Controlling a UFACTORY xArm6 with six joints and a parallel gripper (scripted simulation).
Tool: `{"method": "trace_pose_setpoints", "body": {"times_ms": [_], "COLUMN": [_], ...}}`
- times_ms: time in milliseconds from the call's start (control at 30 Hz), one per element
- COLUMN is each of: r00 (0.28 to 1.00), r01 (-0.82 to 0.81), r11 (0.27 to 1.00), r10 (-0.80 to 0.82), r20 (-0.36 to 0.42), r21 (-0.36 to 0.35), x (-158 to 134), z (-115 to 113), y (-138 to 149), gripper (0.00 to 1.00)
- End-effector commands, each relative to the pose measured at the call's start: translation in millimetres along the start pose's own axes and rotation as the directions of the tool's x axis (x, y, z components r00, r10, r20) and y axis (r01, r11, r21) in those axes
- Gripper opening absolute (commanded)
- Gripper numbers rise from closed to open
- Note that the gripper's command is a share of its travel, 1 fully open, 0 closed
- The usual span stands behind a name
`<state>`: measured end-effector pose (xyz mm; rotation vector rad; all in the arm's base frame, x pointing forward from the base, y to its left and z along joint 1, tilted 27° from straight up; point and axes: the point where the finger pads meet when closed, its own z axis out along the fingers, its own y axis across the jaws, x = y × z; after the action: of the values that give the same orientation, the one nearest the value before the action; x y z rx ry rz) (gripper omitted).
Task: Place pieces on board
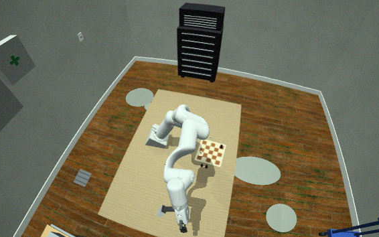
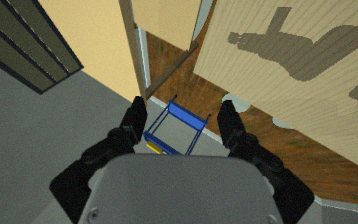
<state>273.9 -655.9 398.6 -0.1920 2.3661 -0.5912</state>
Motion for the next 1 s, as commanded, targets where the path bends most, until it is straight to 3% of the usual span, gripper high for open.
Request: {"method": "trace_pose_setpoints", "body": {"times_ms": [0, 267, 467, 500, 533, 600, 667, 700, 733, 800, 833, 867, 900, 933, 967], "r00": [1.000, 0.999, 0.965, 0.965, 0.951, 0.951, 0.909, 0.909, 0.881, 0.881, 0.849, 0.849, 0.812, 0.812, 0.778], "r01": [0.002, -0.049, -0.251, -0.251, -0.299, -0.299, -0.401, -0.401, -0.454, -0.454, -0.507, -0.507, -0.559, -0.559, -0.602], "r11": [1.000, 0.998, 0.945, 0.945, 0.920, 0.920, 0.848, 0.848, 0.800, 0.800, 0.742, 0.742, 0.676, 0.676, 0.614], "r10": [-0.002, 0.049, 0.260, 0.260, 0.311, 0.311, 0.416, 0.416, 0.469, 0.469, 0.518, 0.518, 0.563, 0.563, 0.596], "r20": [0.001, 0.012, 0.017, 0.017, 0.006, 0.006, -0.033, -0.033, -0.065, -0.065, -0.105, -0.105, -0.153, -0.153, -0.201], "r21": [0.005, -0.035, -0.208, -0.208, -0.252, -0.252, -0.345, -0.345, -0.392, -0.392, -0.438, -0.438, -0.480, -0.480, -0.511], "x": [-1.0, -4.1, -17.8, -17.8, -21.4, -21.4, -29.7, -29.7, -34.4, -34.4, -39.4, -39.4, -44.6, -44.6, -49.9], "z": [-2.3, 8.6, 49.6, 49.6, 58.8, 58.8, 77.9, 77.9, 87.3, 87.3, 96.6, 96.6, 105.3, 105.3, 113.4], "y": [-1.7, 7.9, 50.7, 50.7, 62.1, 62.1, 88.3, 88.3, 103.1, 103.1, 119.0, 119.0, 135.8, 135.8, 153.3], "gripper": [1.00, 1.00, 1.00, 1.00, 1.00, 1.00, 1.00, 1.00, 1.00, 1.00, 1.00, 1.00, 1.00, 1.00, 1.00]}}
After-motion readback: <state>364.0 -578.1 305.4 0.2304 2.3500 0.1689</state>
